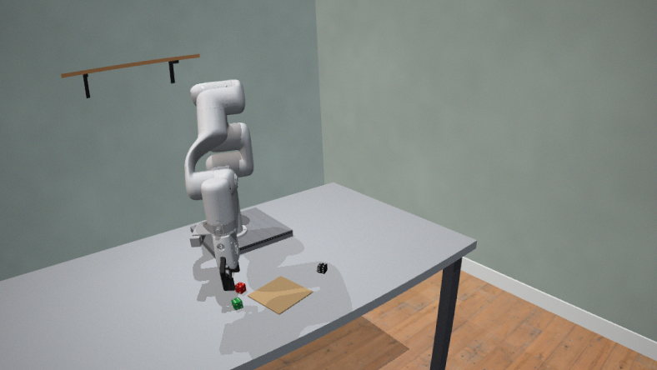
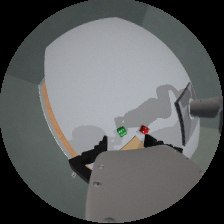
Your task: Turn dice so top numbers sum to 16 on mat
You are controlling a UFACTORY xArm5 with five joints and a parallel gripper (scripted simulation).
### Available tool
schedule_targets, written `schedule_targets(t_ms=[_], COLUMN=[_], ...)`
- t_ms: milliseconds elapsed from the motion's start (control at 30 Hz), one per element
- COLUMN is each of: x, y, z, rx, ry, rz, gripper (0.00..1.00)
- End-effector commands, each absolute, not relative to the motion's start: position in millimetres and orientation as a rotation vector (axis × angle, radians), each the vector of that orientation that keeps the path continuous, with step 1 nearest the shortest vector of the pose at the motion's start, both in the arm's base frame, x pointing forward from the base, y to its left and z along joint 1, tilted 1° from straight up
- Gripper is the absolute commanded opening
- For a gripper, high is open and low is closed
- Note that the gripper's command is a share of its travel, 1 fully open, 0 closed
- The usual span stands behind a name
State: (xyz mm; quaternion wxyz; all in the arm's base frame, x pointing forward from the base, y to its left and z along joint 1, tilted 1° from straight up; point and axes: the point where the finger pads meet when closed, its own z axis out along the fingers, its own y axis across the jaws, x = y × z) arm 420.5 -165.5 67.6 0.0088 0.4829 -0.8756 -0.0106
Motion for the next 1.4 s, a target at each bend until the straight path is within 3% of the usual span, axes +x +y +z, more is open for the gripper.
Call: schedule_targets(t_ms=[0, 33, 67, 1367], x=[420.9, 420.9, 420.9, 420.9], y=[-165.7, -165.7, -165.7, -165.7], z=[67.5, 67.5, 67.5, 67.1], rx=[1.592, 1.592, 1.592, 1.592], ry=[-2.692, -2.691, -2.691, -2.691], rz=[-0.028, -0.028, -0.028, -0.028], gripper=[1.00, 1.00, 0.42, 0.42])
